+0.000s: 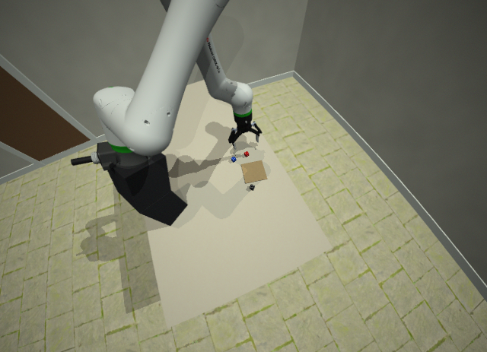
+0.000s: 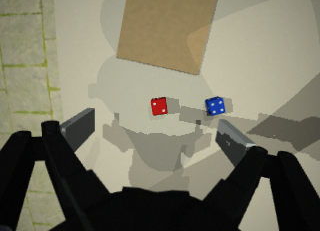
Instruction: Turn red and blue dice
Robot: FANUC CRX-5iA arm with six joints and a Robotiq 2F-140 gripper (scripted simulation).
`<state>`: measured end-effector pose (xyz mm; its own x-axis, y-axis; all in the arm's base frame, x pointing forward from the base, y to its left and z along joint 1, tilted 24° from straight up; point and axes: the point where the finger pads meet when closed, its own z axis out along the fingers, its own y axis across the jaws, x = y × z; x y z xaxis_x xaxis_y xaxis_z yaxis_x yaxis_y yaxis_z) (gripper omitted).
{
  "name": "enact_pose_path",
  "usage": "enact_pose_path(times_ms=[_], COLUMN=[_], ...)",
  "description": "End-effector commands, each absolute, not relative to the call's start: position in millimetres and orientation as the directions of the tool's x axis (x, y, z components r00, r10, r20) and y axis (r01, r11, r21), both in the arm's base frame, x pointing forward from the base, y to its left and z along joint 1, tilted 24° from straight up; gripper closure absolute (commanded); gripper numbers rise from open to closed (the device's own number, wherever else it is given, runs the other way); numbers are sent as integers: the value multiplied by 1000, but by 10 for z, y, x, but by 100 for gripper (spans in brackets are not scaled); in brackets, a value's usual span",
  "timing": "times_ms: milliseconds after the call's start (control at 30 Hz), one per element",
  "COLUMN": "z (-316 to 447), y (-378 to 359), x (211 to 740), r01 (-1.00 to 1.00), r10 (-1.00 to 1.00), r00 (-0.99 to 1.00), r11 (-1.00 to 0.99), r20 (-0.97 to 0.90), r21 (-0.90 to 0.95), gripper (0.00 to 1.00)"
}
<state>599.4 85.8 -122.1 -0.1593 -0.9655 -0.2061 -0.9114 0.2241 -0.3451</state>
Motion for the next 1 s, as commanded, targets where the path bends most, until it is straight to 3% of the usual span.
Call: enact_pose_path(times_ms=[0, 267, 300, 967], z=[-1251, -1286, -1286, -1286], y=[857, 860, 860, 860], x=[5999, 6002, 6002, 6002], r01=[-932, -924, -924, -924], r10=[-981, -983, -983, -983], r00=[-20, 119, 119, 119], r11=[87, -60, -60, -60], r20=[-191, -136, -136, -136], r21=[-352, -377, -377, -377], gripper=[0, 0, 75, 75])
